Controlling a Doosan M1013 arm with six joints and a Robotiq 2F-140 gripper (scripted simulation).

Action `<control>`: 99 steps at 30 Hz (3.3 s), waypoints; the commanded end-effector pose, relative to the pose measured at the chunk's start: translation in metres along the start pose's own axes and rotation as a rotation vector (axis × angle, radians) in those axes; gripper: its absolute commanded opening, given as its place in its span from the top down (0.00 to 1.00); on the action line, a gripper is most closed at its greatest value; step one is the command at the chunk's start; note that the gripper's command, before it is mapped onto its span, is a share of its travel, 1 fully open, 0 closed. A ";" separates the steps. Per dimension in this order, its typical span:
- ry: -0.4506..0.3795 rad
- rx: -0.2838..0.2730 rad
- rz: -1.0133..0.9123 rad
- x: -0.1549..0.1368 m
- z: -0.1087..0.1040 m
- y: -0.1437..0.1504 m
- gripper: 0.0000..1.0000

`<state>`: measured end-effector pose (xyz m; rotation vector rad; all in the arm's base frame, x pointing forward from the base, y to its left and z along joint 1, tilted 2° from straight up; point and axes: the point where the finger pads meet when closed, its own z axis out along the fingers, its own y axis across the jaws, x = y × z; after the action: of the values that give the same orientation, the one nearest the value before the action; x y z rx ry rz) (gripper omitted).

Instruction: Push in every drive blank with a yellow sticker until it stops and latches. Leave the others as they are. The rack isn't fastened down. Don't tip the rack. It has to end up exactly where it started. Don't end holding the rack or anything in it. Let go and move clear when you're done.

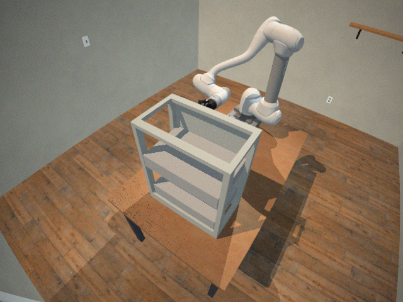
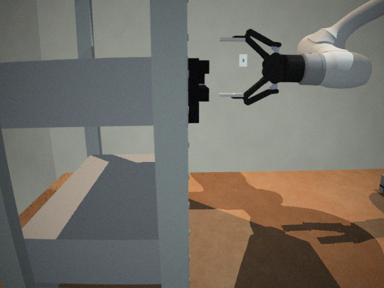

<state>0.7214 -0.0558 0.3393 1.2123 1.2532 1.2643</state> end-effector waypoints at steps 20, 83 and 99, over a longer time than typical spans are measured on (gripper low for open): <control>0.000 0.000 0.000 0.000 0.000 0.000 0.00; 0.000 0.000 0.000 0.000 0.000 0.000 1.00; 0.000 0.000 0.000 0.000 0.000 0.000 1.00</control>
<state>0.7214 -0.0558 0.3393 1.2123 1.2532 1.2643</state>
